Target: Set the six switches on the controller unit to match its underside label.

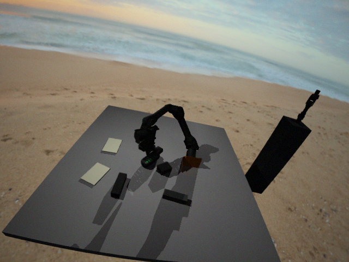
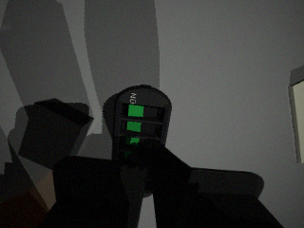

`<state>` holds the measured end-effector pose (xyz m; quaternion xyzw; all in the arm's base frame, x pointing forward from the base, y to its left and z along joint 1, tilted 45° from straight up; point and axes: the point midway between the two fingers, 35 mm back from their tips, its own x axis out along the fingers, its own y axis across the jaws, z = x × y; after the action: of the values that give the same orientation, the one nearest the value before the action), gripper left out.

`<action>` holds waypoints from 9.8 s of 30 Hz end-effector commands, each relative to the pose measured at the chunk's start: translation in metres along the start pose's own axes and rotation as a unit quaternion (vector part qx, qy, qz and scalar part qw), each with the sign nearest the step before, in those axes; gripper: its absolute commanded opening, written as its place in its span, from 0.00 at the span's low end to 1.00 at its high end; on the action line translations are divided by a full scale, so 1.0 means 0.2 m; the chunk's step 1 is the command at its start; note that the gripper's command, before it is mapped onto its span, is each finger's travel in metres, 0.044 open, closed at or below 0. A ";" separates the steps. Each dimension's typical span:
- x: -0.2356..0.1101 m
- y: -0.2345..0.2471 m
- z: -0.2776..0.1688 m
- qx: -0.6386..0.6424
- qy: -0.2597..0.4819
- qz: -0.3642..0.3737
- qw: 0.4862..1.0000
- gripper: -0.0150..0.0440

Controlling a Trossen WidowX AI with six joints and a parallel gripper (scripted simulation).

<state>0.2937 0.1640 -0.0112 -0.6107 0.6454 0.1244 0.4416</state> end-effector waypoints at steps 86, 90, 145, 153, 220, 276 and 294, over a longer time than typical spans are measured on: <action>0.14 0.10 0.09 -0.003 0.004 -0.001 1.000 0.25; 0.16 0.10 0.09 -0.003 0.004 -0.001 1.000 0.25; -0.05 0.05 -0.15 -0.004 0.004 0.000 1.000 0.25; 0.03 0.19 -0.15 -0.007 0.006 -0.052 0.999 0.25; 0.34 0.25 -0.16 -0.007 0.004 -0.105 0.994 0.25; 0.10 0.09 -0.14 -0.012 0.005 -0.001 1.000 0.25; -0.15 0.10 -0.14 -0.010 0.006 -0.006 1.000 0.61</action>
<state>0.2605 0.1665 0.0173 -0.6240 0.6409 0.1259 0.4291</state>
